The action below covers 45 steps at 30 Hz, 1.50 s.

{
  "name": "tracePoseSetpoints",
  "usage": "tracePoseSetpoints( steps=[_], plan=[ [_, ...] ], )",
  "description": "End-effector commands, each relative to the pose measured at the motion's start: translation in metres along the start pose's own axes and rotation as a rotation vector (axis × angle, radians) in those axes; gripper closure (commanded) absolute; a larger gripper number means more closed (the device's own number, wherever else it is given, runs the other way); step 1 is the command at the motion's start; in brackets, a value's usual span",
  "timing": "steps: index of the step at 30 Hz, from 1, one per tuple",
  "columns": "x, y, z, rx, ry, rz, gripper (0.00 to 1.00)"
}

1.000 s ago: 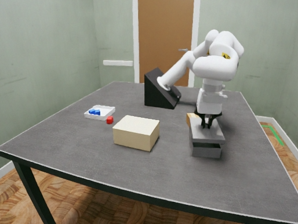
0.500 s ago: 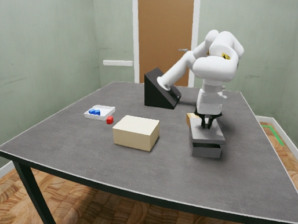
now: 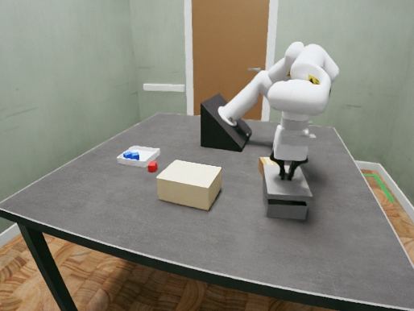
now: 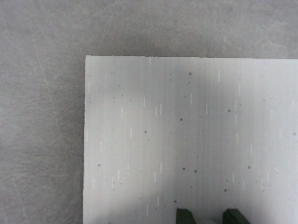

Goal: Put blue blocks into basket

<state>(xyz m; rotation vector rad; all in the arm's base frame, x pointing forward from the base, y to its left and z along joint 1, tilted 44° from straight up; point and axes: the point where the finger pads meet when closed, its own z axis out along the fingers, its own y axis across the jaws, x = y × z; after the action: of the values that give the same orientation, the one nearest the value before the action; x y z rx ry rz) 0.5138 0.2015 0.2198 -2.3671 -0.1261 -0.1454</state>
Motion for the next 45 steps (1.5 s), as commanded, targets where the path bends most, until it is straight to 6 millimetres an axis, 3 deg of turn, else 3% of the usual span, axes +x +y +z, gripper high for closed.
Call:
tracePoseSetpoints(
  steps=[1,45],
  plan=[
    [0.001,0.0,0.001,0.0,0.003,-0.001,1.0],
    [0.001,0.0,0.026,0.0,0.003,-0.001,1.0]
  ],
)
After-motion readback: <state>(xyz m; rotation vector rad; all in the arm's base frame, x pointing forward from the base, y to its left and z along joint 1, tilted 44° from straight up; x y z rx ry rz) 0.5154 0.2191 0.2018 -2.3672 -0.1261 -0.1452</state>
